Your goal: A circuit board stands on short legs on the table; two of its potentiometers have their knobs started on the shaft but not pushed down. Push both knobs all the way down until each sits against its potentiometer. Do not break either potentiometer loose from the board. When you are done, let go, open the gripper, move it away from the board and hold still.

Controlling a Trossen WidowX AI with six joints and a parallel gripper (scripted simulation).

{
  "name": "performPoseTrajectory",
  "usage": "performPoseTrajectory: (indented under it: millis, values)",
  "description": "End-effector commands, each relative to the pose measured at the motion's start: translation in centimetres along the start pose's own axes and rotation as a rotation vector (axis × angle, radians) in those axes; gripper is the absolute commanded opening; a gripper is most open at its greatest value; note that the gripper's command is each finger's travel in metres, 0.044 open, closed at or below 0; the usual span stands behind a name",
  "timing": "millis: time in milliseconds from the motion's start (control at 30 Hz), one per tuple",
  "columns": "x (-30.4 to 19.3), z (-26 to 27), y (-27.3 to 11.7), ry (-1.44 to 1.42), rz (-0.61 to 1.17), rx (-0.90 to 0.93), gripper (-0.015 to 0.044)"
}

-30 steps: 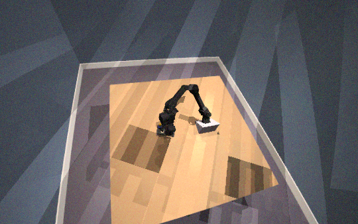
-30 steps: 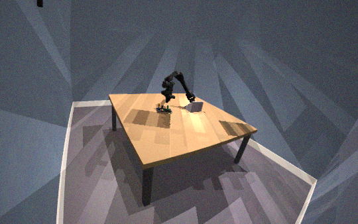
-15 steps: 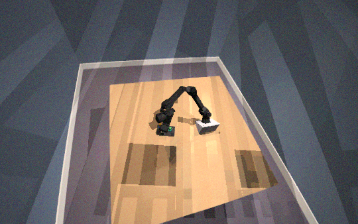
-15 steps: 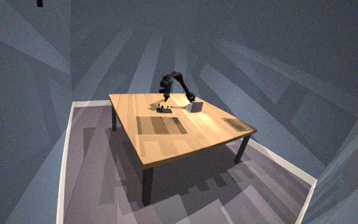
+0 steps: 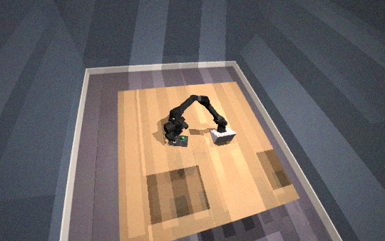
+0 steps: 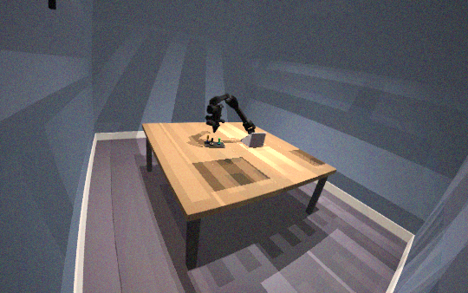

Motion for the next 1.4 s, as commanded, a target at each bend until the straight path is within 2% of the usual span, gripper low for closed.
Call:
performPoseTrajectory:
  millis: [0, 233, 400, 533, 1367]
  values:
    - [0.2, 0.5, 0.0, 0.137, 0.005, -0.015, 0.0]
    - [0.5, 1.2, -0.2, 0.326, 0.004, -0.031, 0.0]
    - [0.5, 1.2, 0.0, 0.326, 0.004, -0.031, 0.0]
    - [0.4, 1.1, 1.8, 0.327, 0.003, -0.031, 0.0]
    - [0.4, 1.0, 3.9, 0.327, 0.003, -0.031, 0.0]
Point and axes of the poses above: the point midway between the two fingers, 35 mm back from their tips, its own y axis out along the fingers, its own z axis across the jaws, x = y × z, the point moved 9 cm from there along -y, back along the fingers, and after that the axes turned 2 degrees about y, right-handed, at the moved point
